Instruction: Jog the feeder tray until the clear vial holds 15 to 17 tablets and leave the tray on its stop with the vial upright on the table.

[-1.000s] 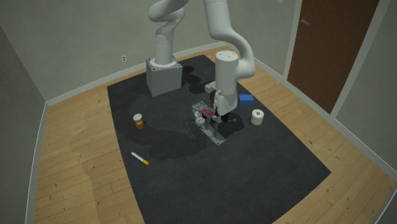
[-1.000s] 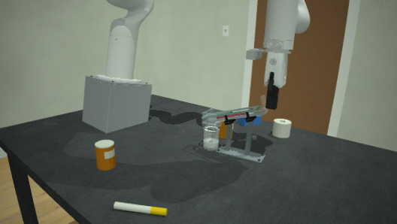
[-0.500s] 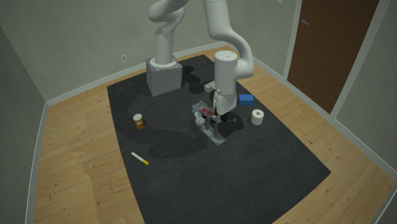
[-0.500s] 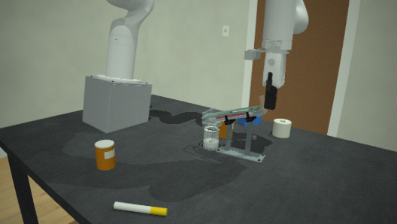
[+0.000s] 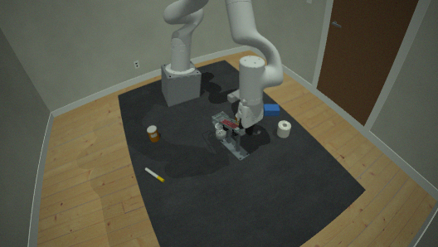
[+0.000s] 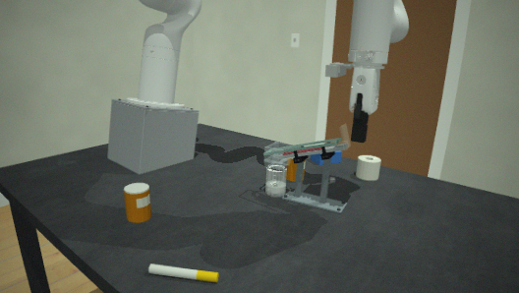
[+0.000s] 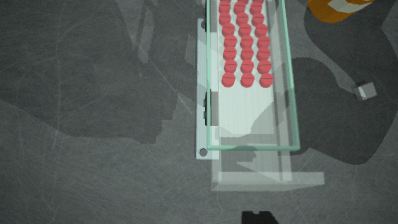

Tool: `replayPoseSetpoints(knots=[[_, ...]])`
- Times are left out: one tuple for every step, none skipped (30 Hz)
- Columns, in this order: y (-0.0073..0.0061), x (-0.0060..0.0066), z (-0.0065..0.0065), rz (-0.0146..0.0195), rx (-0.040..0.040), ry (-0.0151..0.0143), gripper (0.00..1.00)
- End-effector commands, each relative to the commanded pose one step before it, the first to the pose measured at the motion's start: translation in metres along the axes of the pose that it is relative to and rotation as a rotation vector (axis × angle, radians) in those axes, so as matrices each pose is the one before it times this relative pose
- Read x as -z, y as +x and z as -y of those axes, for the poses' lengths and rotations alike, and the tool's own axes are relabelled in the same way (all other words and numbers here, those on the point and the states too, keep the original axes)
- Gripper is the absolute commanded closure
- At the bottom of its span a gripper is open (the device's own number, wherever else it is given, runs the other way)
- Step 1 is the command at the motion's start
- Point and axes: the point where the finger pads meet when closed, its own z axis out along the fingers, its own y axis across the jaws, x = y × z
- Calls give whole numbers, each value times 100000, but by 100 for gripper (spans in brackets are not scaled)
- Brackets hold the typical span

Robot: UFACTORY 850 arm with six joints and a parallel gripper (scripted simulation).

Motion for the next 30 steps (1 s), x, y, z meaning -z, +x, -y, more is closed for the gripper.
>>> replayPoseSetpoints(knots=[[-862,355,9,201,1,69,100],[0,0,0,0,0,0,100],[0,0,0,0,0,0,100],[0,0,0,0,0,0,100],[0,0,0,0,0,0,100],[0,0,0,0,0,0,100],[0,0,0,0,0,0,100],[0,0,0,0,0,0,100],[0,0,0,0,0,0,100],[3,-1,0,0,0,0,100],[18,-6,0,0,0,0,100],[44,-15,0,0,0,0,100],[77,-26,0,0,0,0,100],[115,-38,0,0,0,1,100],[153,-50,0,-1,-1,2,100],[186,-62,0,0,0,-1,100],[218,-72,0,0,0,1,100],[242,-80,0,0,0,-1,100],[259,-86,0,0,0,0,100],[0,0,0,0,0,0,100],[0,0,0,0,0,0,100],[269,-89,0,0,0,1,100],[268,-89,0,0,0,-1,100],[259,-86,0,0,0,0,100],[243,-80,0,0,0,1,100],[62,-21,0,0,0,-1,100],[39,-13,0,0,0,-1,100],[32,-11,0,0,0,-1,100],[24,-8,0,0,0,-1,100],[16,-5,0,0,0,0,100]])
